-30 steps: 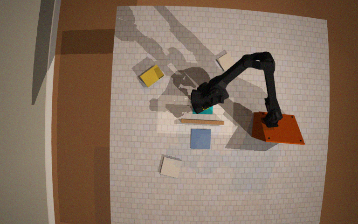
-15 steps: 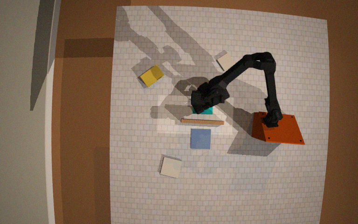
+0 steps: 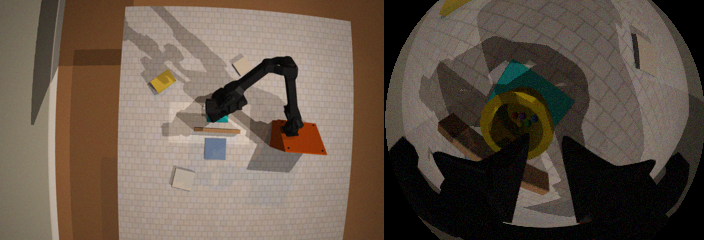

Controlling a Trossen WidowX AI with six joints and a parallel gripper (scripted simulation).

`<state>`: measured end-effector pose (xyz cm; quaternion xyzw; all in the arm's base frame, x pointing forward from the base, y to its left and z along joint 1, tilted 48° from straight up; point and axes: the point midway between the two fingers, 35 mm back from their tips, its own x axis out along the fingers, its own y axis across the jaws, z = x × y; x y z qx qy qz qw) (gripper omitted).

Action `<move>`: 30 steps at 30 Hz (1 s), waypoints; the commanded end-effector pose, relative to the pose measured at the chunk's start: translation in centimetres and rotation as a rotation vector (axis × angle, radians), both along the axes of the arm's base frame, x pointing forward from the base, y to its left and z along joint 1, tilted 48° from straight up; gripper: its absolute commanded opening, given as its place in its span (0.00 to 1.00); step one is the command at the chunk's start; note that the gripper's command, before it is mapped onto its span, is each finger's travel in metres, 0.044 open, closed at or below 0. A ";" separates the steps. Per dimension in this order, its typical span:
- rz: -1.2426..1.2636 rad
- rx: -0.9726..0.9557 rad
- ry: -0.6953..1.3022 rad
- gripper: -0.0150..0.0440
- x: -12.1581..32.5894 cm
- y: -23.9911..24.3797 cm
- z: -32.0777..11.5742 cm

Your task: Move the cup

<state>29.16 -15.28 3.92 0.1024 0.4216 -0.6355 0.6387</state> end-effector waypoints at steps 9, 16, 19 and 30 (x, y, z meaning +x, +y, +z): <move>0.000 0.000 -0.009 0.50 0.1 1.4 1.2; 0.003 -0.002 0.002 0.77 0.0 1.1 0.9; 0.003 -0.002 0.002 0.90 0.0 1.2 0.9; 0.002 0.004 -0.006 1.00 0.7 4.3 3.7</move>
